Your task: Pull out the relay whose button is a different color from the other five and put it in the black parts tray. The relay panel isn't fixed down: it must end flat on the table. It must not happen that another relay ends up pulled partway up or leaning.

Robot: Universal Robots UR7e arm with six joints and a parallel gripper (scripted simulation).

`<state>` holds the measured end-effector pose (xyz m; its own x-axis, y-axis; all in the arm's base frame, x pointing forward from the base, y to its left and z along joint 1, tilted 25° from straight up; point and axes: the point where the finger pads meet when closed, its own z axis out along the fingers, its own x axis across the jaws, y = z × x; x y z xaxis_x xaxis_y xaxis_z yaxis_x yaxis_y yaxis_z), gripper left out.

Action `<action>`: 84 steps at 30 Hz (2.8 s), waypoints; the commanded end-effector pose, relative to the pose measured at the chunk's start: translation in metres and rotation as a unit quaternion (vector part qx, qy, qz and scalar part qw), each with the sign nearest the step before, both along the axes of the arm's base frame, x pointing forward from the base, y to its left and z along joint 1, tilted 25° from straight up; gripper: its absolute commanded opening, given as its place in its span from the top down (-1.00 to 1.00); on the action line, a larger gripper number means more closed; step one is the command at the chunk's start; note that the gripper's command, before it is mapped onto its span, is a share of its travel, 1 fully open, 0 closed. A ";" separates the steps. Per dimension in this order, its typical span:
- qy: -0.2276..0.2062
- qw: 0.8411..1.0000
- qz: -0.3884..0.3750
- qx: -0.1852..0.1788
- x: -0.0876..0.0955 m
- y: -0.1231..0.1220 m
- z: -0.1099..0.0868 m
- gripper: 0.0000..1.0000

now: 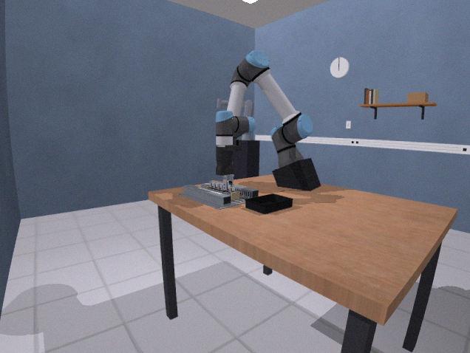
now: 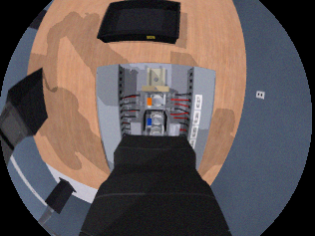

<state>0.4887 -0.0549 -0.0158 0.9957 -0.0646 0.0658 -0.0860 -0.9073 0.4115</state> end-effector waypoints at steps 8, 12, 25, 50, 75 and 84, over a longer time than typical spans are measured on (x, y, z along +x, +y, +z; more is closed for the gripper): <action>-0.015 1.000 0.006 0.000 0.000 0.001 0.001 1.00; -0.016 1.000 0.006 0.000 0.000 0.001 0.001 1.00; -0.027 1.000 0.011 -0.001 0.000 0.001 0.001 1.00; -0.040 0.999 0.017 -0.003 -0.001 0.001 0.002 1.00; -0.056 0.998 0.024 -0.004 -0.002 0.001 0.002 1.00; -0.056 0.998 0.024 -0.004 -0.003 0.001 0.002 1.00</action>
<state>0.4850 -0.0539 -0.0157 0.9851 -0.0154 0.1715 -0.0858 -0.9075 0.4112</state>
